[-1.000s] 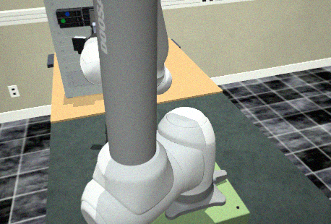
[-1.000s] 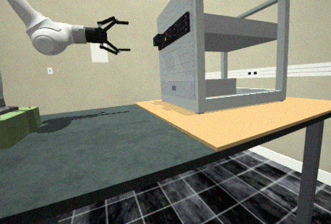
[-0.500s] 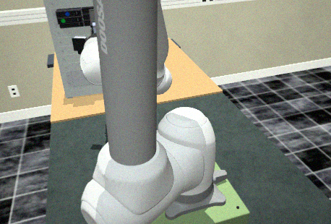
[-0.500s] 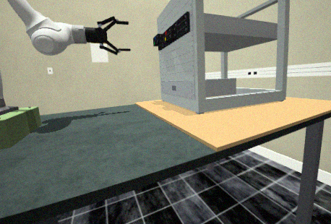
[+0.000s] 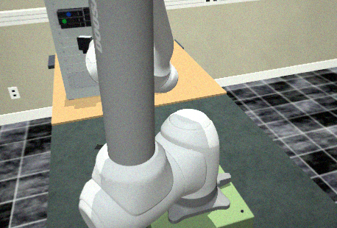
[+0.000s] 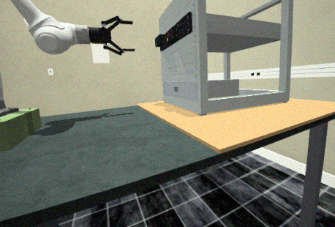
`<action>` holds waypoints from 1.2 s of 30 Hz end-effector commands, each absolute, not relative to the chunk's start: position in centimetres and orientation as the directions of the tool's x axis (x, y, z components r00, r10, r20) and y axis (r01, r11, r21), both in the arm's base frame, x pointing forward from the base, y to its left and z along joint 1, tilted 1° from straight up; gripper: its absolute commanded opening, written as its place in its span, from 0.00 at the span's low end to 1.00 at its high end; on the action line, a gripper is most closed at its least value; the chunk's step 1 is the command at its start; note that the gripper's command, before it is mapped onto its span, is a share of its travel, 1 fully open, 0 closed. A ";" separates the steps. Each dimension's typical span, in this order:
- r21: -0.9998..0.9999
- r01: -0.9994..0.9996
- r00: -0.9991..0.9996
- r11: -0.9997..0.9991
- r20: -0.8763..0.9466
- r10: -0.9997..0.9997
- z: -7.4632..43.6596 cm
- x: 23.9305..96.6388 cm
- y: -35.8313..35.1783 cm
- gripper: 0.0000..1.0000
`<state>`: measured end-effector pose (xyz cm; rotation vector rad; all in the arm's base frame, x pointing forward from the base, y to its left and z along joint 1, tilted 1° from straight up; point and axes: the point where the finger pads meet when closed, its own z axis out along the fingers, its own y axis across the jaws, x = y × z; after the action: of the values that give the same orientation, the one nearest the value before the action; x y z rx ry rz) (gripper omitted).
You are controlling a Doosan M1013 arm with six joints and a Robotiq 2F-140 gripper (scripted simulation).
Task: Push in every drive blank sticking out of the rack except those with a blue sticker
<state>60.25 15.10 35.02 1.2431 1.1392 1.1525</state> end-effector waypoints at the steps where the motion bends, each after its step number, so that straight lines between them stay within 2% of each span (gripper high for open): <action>1: 1.000 -0.010 0.078 -0.002 0.003 0.997 35.1 61.7 14.4 1.00; 23: 1.000 -0.010 0.078 -0.002 0.003 0.997 34.8 70.7 7.8 1.00; 36: 1.000 -0.010 0.078 -0.002 0.003 0.997 34.7 72.7 6.3 1.00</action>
<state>72.23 6.35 34.63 1.2426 1.1381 1.1539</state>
